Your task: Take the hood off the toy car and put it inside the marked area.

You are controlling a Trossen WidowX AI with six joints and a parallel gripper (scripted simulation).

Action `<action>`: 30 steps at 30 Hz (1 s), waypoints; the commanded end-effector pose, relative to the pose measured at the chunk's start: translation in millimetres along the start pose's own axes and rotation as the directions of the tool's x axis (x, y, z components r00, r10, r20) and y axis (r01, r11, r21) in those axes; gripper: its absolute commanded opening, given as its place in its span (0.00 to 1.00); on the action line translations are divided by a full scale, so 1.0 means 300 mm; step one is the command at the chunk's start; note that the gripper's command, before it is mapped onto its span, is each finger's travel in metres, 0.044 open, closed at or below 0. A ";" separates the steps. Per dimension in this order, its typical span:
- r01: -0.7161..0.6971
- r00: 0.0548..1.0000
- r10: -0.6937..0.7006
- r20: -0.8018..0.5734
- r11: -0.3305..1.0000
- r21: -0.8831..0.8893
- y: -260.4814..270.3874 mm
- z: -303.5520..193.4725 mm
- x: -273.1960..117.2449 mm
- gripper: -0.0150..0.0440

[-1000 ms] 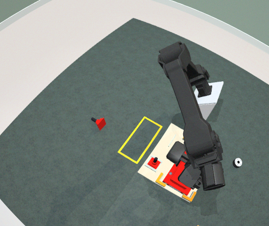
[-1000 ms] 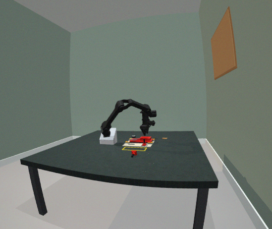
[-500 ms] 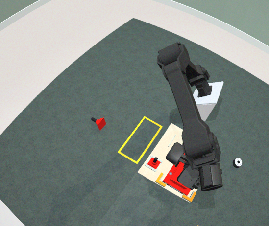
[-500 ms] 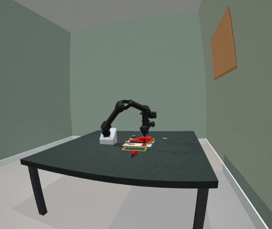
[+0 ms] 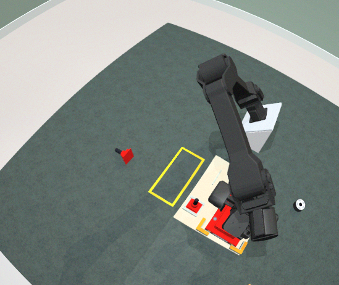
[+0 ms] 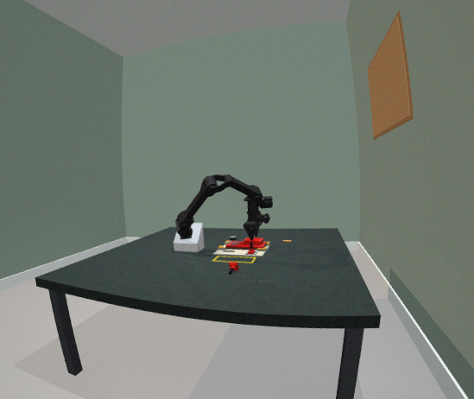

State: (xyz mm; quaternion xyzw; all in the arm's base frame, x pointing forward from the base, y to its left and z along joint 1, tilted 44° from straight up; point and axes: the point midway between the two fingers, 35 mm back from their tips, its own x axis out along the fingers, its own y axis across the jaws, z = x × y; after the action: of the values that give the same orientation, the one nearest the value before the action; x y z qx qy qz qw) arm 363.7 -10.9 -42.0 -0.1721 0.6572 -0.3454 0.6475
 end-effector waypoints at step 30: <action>0.009 1.000 -0.009 -0.003 1.000 -0.010 -0.005 -0.006 0.055 1.00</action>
State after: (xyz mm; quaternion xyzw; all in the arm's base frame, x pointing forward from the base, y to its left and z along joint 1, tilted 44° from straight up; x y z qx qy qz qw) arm 362.2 -19.6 -51.4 -0.1726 0.6572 -0.3454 0.6473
